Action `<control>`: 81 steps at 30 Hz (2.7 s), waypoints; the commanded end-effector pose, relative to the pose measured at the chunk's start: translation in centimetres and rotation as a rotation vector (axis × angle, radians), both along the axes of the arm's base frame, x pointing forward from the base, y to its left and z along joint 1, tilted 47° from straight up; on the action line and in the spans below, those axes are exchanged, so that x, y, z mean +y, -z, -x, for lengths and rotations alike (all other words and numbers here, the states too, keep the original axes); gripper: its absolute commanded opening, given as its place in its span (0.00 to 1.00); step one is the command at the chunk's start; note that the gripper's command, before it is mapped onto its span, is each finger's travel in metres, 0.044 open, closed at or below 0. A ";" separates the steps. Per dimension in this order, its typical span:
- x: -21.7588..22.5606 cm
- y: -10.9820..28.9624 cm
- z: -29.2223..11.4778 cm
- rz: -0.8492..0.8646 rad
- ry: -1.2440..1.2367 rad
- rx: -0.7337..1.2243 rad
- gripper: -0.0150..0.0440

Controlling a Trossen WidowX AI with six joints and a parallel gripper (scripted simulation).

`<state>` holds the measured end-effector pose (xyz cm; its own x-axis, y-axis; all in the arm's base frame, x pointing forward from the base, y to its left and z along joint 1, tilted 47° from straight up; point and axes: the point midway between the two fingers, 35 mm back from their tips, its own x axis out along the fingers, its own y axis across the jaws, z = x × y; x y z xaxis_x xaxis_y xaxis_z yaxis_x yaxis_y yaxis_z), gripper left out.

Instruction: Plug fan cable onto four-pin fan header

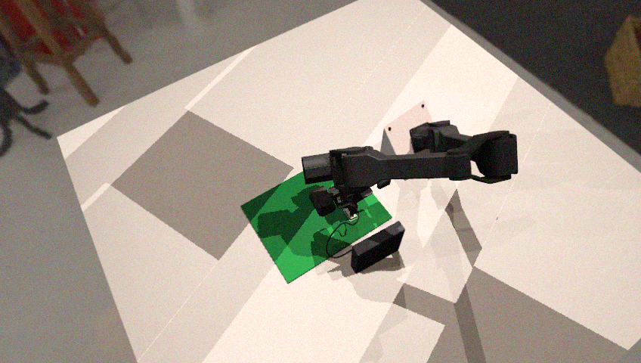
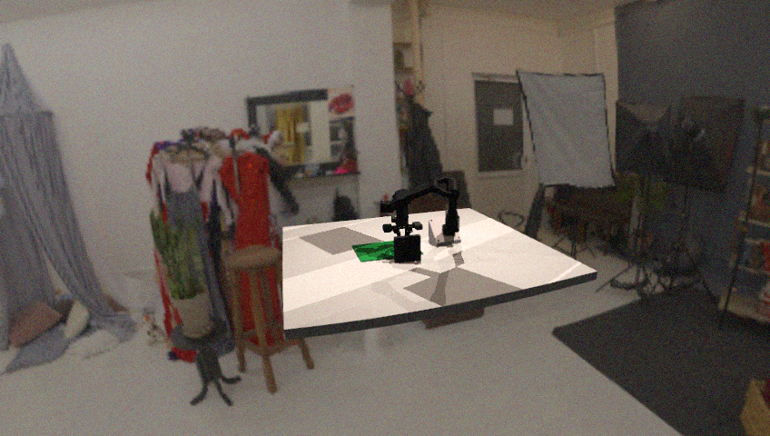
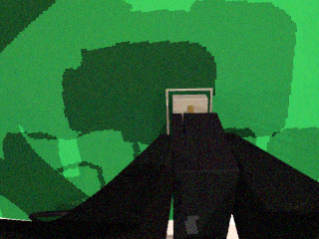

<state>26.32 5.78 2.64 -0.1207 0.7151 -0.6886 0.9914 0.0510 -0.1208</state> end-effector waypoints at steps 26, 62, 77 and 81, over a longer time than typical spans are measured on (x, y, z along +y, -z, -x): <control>0.2 0.2 0.1 -0.005 0.003 0.008 0.25; 1.1 1.1 0.2 -0.001 -0.002 0.002 0.69; -5.5 -0.1 -1.2 0.005 0.005 0.006 0.69; -9.8 4.4 -1.4 0.007 0.005 0.005 0.69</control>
